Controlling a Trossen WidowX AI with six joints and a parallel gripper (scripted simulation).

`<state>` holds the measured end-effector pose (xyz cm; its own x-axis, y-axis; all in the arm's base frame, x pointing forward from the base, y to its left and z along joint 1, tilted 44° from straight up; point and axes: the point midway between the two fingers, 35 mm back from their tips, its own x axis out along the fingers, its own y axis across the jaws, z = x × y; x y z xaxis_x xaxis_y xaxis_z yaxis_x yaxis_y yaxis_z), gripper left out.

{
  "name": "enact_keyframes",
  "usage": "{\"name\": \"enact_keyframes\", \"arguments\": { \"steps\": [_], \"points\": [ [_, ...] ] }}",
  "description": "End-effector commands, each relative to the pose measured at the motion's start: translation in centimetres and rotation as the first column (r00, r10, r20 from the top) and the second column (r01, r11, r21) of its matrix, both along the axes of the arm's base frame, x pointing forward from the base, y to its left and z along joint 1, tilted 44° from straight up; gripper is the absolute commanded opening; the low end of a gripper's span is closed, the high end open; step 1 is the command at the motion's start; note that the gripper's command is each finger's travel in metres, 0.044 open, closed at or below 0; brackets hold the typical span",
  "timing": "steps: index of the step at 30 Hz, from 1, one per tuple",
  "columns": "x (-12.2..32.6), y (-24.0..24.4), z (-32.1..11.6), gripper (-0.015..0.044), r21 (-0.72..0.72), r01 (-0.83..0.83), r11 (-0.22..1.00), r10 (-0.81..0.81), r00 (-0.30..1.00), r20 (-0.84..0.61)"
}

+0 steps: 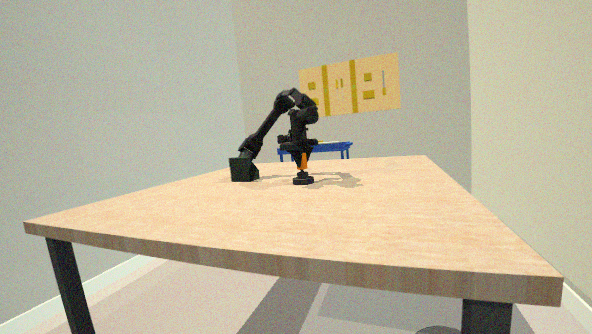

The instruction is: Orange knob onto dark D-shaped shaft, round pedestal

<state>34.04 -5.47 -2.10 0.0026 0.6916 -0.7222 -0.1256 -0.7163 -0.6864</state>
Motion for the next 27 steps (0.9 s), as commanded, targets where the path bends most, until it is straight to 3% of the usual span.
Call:
{"name": "enact_keyframes", "arguments": {
  "steps": [1,25,27],
  "points": [
    [-0.1,-0.1,-0.3,0.0,-0.008,0.019,1.0,-0.02,1.0,-0.022],
    [0.0,0.9,-0.9,0.0,-0.002,0.01,1.0,-0.01,1.0,-0.007],
    [0.0,0.9,-0.9,0.0053,-0.002,0.01,1.0,-0.01,1.0,-0.007]
  ]
}}
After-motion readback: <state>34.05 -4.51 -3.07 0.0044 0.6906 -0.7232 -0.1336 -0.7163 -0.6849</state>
